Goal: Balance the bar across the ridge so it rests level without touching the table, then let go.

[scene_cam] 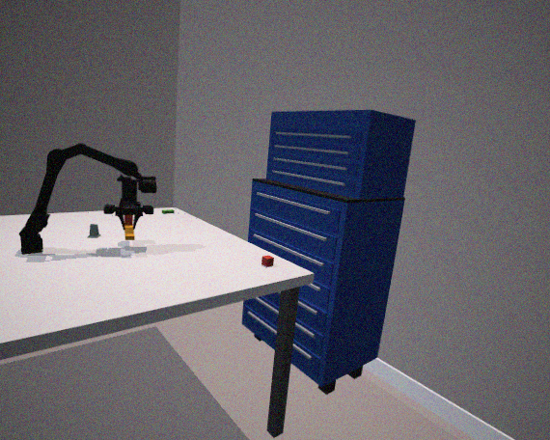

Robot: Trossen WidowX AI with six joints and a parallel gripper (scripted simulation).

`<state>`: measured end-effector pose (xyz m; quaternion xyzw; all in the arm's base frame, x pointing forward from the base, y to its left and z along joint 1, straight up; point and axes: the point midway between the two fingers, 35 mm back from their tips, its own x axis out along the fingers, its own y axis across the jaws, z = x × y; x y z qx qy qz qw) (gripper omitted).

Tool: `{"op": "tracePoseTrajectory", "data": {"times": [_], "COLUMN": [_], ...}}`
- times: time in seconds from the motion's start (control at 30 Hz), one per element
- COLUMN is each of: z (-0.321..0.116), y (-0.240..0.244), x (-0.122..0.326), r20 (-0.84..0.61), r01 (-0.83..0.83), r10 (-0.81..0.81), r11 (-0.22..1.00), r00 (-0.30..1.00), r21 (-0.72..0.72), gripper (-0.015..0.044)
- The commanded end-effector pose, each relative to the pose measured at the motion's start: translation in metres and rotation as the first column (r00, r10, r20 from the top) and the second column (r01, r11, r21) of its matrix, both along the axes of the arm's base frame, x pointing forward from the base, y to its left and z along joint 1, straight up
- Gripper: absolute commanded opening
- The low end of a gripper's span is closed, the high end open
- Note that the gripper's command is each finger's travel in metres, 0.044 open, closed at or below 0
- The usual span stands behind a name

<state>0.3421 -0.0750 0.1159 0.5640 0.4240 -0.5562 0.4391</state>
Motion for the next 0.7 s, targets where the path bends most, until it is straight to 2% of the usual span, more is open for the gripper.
{"op": "tracePoseTrajectory", "data": {"times": [0.0, 0.43, 0.67], "z": [0.013, 0.041, 0.042], "y": [0.001, 0.003, 0.027], "x": [0.0, -0.005, -0.01], "r20": [0.011, 0.011, 0.011], "r01": [-0.004, -0.004, 0.026], "r10": [0.004, 0.004, -0.026], "r11": [1.0, 1.0, 1.0], "r00": [1.0, 1.0, 1.0], "r21": [0.002, 0.003, 0.006], "gripper": [0.0, 0.0, 0.0]}}
